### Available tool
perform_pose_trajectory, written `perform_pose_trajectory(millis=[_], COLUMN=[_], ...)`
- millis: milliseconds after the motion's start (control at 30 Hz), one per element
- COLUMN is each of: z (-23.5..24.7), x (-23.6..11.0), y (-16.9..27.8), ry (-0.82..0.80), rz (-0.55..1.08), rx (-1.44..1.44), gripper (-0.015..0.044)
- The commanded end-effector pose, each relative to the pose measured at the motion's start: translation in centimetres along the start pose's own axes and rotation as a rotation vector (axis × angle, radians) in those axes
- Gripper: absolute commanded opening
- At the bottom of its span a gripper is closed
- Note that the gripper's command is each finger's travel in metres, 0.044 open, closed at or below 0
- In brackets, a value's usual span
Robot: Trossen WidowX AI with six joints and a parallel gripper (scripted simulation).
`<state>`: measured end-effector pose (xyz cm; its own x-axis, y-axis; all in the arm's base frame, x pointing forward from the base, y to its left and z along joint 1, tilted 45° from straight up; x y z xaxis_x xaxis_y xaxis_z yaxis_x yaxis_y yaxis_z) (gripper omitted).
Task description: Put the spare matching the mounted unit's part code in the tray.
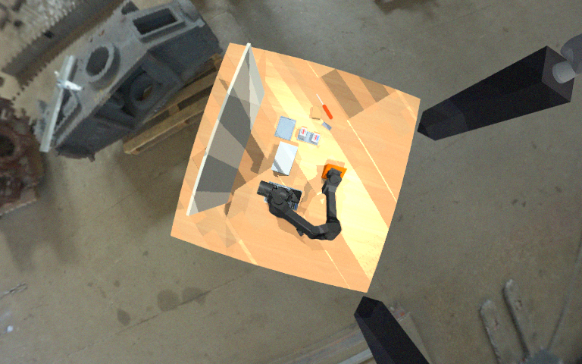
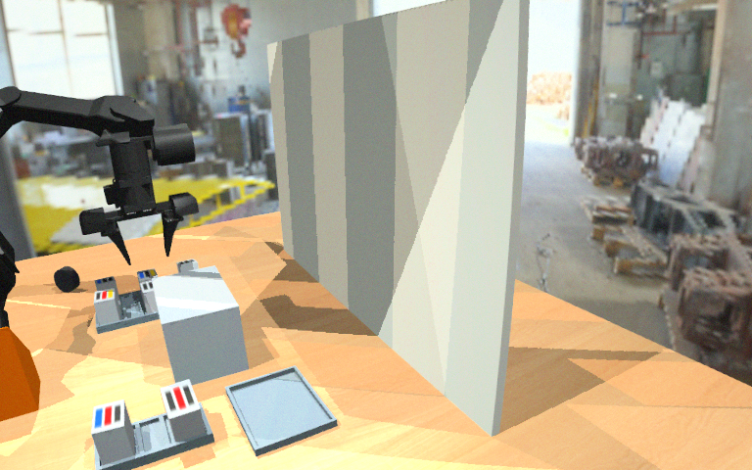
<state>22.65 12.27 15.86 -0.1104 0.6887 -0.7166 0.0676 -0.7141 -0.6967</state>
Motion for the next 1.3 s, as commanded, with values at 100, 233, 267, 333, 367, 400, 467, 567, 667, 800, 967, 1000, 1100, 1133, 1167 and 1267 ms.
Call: perform_pose_trajectory(millis=[100, 233, 267, 333, 367, 400, 467, 567, 667, 800, 967, 1000, 1100, 1133, 1167, 1267], z=[0.1, 0.0, 0.0, 0.0, 0.0, 0.0, 0.0, 0.0, 0.0, 0.0, 0.1, 0.1, 0.1, 0.1, 0.2, 0.2], x=[1.1, 1.8, 2.0, 2.3, 2.5, 2.6, 2.9, 3.4, 3.9, 4.6, 5.4, 5.5, 6.0, 6.1, 6.3, 6.8], y=[0.1, 0.1, 0.1, 0.2, 0.2, 0.2, 0.2, 0.2, 0.2, 0.2, 0.2, 0.2, 0.2, 0.2, 0.2, 0.1], ry=[-0.007, -0.007, -0.007, -0.007, -0.006, -0.006, -0.006, -0.006, -0.006, -0.006, -0.006, -0.006, -0.006, -0.006, -0.006, -0.006], rz=[-0.001, 0.0, 0.0, 0.0, 0.001, 0.001, 0.001, 0.001, 0.001, 0.0, -0.001, -0.001, -0.002, -0.002, -0.002, -0.004], rx=[0.009, 0.009, 0.009, 0.009, 0.009, 0.009, 0.009, 0.009, 0.009, 0.009, 0.009, 0.009, 0.009, 0.009, 0.009, 0.009], gripper=[0.03, 0.03, 0.03, 0.03, 0.03, 0.03, 0.03, 0.03, 0.03, 0.03, 0.03, 0.03, 0.03, 0.03, 0.03, 0.03])
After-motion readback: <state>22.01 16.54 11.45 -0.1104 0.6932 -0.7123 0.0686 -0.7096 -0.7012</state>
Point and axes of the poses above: the point midway between the two fingers, 35 mm back from their tips, its own x axis out along the fingers, its own z axis across the jaws, y = z × x, the point moved 1 cm from there along -x, back along the fingers, and after that the axes turned 4 degrees about x, right-handed, at the moved point
